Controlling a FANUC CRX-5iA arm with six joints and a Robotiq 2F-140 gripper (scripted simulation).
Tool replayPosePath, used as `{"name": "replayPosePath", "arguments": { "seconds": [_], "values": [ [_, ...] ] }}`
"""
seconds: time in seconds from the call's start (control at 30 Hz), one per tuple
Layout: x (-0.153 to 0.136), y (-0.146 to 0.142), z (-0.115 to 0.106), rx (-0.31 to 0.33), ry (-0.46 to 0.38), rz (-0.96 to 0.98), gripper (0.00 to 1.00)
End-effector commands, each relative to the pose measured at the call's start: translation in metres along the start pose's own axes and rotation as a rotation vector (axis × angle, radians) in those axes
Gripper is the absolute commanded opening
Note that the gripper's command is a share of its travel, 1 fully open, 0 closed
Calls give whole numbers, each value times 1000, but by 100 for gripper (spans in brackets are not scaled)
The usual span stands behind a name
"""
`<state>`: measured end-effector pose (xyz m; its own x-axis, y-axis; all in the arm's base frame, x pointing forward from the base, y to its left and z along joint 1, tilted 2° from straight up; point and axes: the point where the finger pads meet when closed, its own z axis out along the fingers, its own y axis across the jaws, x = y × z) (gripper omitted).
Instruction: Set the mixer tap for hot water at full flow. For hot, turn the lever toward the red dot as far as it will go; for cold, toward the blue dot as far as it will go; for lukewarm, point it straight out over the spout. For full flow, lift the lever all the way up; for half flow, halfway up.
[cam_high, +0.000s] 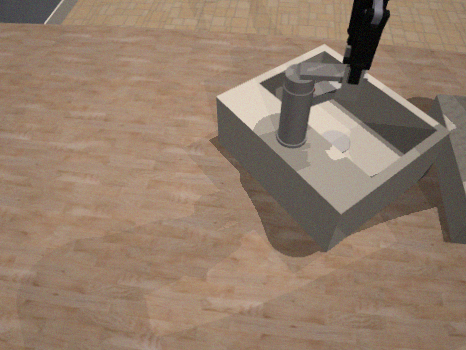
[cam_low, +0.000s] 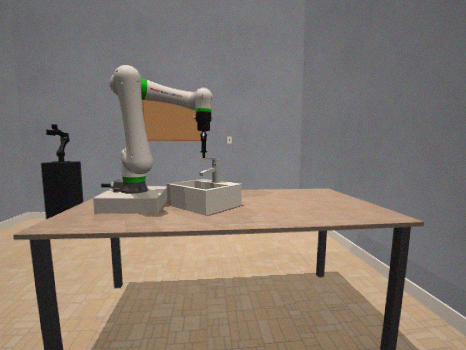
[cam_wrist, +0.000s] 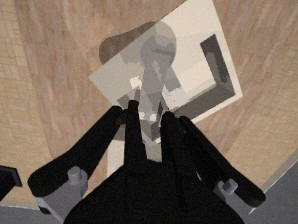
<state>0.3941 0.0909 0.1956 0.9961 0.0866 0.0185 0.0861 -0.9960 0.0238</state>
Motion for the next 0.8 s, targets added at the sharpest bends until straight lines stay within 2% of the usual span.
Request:
{"name": "replayPosePath", "arguments": {
  "seconds": [0.0,0.4,0.43,0.77],
  "values": [
    [0,0,0,0,0,0,0],
    [0,0,0,0,0,0,0],
    [0,0,0,0,0,0,40],
    [0,0,0,0,0,0,40]
  ]
}}
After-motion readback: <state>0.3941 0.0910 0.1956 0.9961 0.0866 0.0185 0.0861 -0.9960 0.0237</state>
